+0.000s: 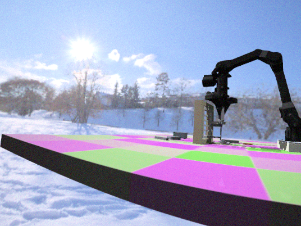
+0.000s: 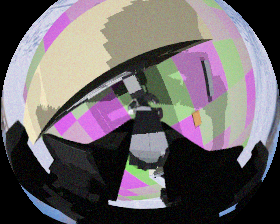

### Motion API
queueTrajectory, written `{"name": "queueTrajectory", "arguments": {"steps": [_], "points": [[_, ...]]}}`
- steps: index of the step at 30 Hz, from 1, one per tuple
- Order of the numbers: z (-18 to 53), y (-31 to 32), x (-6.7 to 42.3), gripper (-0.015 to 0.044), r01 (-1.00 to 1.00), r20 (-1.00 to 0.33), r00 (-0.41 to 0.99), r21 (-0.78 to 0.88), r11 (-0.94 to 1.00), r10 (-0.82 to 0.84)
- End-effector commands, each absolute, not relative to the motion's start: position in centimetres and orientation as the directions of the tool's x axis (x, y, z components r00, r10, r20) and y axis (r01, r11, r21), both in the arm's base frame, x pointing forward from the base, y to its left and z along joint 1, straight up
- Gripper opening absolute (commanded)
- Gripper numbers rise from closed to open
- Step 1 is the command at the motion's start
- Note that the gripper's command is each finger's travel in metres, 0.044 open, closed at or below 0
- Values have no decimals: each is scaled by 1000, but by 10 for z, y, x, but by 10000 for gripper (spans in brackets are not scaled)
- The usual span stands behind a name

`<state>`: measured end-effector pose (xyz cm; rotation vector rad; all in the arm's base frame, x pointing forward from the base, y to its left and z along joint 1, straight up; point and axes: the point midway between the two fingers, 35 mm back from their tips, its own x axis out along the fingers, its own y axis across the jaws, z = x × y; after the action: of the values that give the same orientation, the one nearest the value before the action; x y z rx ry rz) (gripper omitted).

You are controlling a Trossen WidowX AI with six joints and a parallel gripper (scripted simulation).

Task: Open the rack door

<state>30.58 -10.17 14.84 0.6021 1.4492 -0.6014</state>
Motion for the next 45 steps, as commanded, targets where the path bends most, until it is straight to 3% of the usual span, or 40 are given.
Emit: {"name": "queueTrajectory", "arguments": {"steps": [1, 13, 25, 34, 45], "points": [[147, -101, 305, 20, 820, -1000, 30, 19, 573, -10], [147, -101, 305, 20, 999, -1000, 30, 29, 18, -10], [147, -101, 305, 20, 844, -1000, 29, 30, -535, -10], [147, -101, 305, 20, 827, -1000, 29, 30, -562, -10], [147, -101, 305, 292, 827, -1000, 29, 30, -562, -10]]}}
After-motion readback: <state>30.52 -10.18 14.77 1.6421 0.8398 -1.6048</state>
